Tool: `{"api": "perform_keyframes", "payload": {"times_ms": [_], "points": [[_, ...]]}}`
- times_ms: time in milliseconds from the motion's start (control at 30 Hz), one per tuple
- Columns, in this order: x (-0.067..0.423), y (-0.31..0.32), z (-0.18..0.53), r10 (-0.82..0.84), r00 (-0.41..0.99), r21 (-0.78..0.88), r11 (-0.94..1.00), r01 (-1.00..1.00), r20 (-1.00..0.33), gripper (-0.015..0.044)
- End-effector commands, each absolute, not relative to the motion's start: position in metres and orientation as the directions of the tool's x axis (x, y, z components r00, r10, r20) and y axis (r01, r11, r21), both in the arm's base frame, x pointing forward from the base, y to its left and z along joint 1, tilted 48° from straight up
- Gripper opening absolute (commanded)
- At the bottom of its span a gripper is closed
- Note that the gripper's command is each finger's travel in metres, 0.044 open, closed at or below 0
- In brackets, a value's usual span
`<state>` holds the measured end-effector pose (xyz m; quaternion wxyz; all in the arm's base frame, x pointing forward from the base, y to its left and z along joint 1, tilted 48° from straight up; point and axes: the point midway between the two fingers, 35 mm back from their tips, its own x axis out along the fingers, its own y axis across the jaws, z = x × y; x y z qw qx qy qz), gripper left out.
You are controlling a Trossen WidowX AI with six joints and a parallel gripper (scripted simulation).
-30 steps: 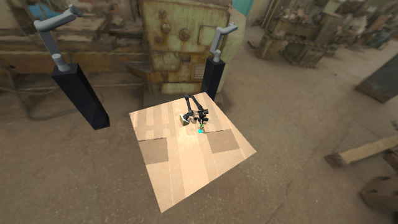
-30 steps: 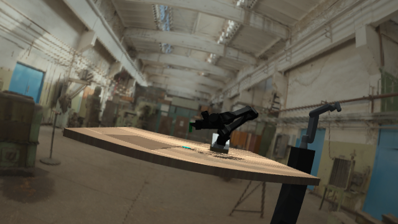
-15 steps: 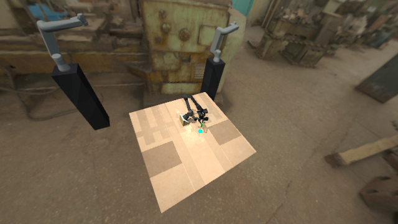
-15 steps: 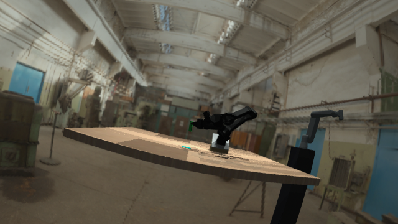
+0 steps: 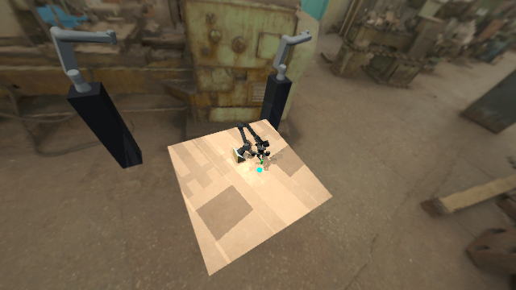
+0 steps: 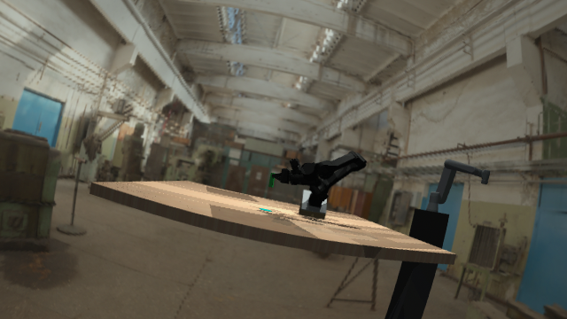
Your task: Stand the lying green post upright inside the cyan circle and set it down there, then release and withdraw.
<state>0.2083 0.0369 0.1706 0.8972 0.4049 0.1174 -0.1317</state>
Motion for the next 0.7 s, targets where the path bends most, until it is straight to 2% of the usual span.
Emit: {"api": "perform_keyframes", "payload": {"times_ms": [0,667], "points": [[0.208,0.036,0.171,-0.145,0.938,0.698,0.634,0.332,-0.315,0.0023],[0.214,0.07,0.142,-0.148,0.929,0.696,0.624,0.355,-0.341,0.0023]]}}
